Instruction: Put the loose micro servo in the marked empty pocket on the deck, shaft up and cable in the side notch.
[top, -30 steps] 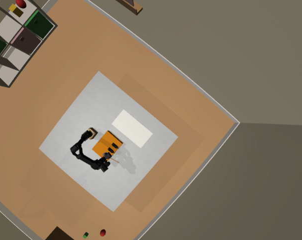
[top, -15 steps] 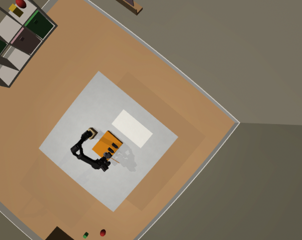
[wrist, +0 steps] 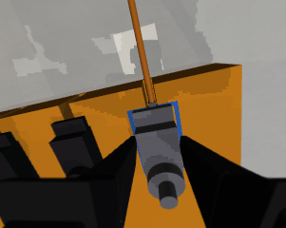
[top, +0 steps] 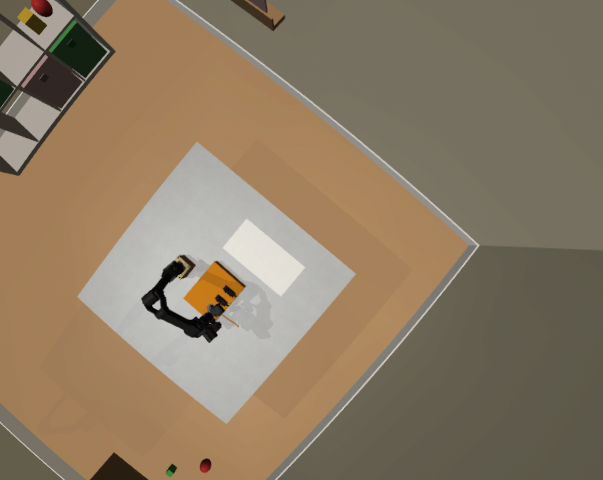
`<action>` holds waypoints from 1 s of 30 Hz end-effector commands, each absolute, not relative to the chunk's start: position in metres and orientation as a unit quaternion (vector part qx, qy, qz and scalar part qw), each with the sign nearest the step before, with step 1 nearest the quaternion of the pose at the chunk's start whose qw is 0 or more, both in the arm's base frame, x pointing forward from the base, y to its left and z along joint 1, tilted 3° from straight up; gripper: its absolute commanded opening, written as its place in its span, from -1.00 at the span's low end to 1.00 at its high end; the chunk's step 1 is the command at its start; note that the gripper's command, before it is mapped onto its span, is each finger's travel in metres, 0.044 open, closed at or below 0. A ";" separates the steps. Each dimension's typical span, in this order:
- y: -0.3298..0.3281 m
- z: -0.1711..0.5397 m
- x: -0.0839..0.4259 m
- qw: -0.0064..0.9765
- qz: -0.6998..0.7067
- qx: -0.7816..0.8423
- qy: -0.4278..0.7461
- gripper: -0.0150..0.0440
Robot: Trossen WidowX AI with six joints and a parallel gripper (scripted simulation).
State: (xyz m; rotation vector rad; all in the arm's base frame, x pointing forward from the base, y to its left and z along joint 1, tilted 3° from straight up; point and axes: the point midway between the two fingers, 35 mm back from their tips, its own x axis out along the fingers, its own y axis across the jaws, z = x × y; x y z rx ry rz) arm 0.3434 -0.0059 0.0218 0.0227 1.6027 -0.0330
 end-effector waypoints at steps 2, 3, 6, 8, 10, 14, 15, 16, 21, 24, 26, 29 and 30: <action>-0.006 0.017 0.343 0.695 -0.016 0.013 0.718 -0.49; -0.006 0.016 0.343 0.695 -0.016 0.013 0.718 -0.49; -0.006 0.014 0.343 0.695 -0.016 0.013 0.718 -0.49; -0.006 0.013 0.343 0.695 -0.016 0.013 0.718 -0.49; -0.006 0.012 0.343 0.695 -0.016 0.013 0.718 -0.49; -0.006 0.009 0.343 0.695 -0.016 0.013 0.718 -0.49; -0.006 0.008 0.343 0.695 -0.016 0.013 0.718 -0.49; -0.006 0.008 0.343 0.695 -0.016 0.013 0.718 -0.49; -0.006 0.007 0.343 0.695 -0.016 0.013 0.718 -0.40; -0.006 0.008 0.343 0.695 -0.016 0.013 0.718 -0.14; -0.006 0.008 0.343 0.695 -0.016 0.013 0.718 0.04; -0.006 0.008 0.343 0.695 -0.016 0.013 0.718 0.14; -0.006 0.008 0.343 0.695 -0.016 0.013 0.718 0.14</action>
